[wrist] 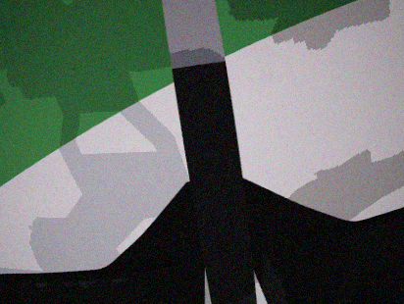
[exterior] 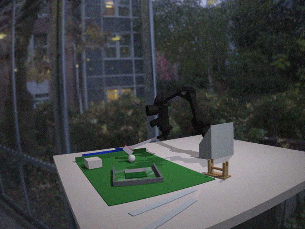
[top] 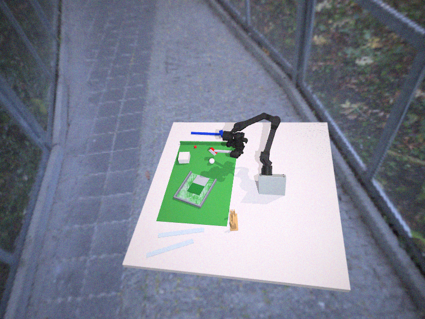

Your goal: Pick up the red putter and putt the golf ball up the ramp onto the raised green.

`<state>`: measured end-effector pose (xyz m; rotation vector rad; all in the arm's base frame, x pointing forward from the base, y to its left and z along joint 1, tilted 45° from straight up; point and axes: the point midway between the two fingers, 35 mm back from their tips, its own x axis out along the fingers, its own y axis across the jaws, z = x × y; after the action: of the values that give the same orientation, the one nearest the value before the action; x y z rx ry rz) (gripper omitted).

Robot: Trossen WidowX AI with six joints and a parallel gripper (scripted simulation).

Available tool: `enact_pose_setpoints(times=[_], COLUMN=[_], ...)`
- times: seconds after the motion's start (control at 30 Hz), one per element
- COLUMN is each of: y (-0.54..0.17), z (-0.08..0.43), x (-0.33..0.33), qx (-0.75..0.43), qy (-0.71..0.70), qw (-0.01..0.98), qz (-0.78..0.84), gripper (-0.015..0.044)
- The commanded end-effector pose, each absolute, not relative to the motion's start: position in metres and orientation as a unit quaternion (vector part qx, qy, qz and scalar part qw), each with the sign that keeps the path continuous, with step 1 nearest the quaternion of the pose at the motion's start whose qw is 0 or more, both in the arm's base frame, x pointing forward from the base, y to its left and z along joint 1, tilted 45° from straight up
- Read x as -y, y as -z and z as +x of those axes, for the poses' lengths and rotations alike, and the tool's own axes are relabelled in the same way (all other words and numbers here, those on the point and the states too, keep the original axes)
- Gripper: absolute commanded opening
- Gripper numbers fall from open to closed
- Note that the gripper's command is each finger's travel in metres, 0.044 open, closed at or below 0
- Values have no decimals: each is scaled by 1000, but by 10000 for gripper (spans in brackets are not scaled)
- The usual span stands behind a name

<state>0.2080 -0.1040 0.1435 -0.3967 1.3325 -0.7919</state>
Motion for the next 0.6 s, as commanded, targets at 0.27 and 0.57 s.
enact_pose_setpoints(times=[0.27,0.57], y=[-132,-129], z=[209,208], x=[118,121], qx=[-592,-595], qy=[357,358], qw=[700,697], qz=[-180,-179], gripper=[0,0])
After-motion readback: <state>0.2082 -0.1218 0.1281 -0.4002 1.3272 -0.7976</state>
